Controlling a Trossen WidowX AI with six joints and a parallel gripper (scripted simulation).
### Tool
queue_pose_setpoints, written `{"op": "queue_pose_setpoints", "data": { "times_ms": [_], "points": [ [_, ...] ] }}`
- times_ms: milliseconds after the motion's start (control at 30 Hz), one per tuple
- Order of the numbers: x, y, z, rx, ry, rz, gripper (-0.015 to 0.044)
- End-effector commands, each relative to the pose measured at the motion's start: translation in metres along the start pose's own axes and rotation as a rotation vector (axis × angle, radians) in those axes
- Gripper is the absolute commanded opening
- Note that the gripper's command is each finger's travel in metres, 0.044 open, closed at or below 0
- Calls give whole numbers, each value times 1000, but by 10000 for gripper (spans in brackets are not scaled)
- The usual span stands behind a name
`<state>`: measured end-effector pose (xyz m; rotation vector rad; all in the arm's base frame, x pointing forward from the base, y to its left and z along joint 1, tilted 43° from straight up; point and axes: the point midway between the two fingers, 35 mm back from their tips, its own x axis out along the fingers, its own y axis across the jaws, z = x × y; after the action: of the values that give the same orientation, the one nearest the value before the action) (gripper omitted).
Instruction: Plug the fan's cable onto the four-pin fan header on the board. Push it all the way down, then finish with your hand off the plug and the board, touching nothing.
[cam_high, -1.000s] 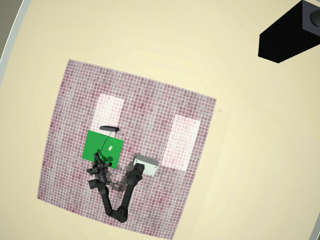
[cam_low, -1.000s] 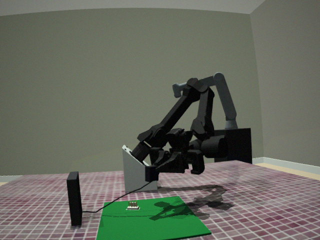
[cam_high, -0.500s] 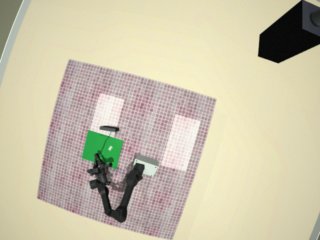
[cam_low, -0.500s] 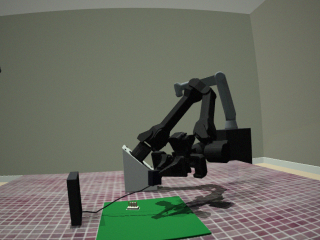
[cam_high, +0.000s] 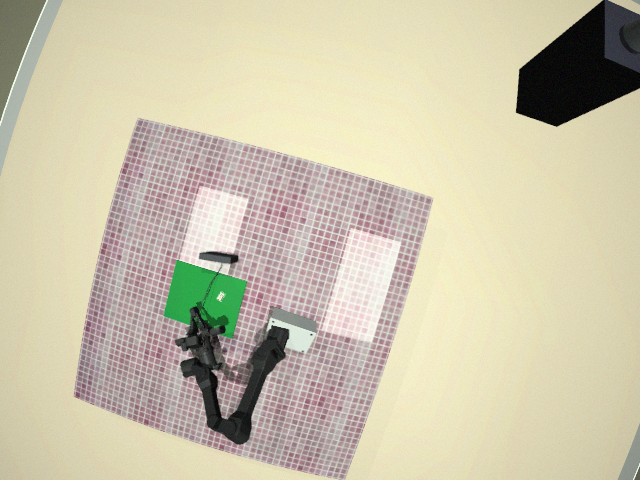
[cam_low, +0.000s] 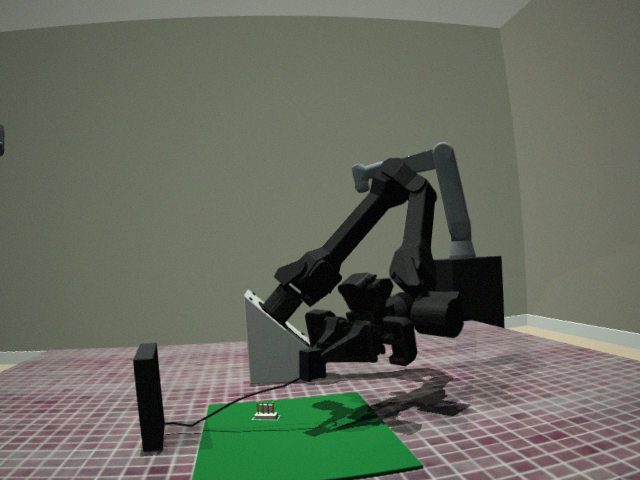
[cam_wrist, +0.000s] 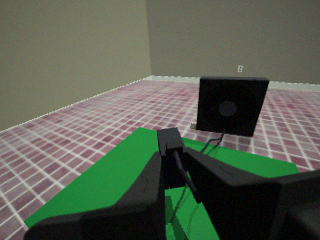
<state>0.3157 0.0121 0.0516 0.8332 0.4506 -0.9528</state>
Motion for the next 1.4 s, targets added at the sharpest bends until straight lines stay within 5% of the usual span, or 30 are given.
{"op": "queue_pose_setpoints", "data": {
  "times_ms": [0, 1367],
  "points": [
    [2, -1, -4, -1, -7, -5, 0],
    [9, 0, -38, -1, -6, -6, 0]
  ]
}}
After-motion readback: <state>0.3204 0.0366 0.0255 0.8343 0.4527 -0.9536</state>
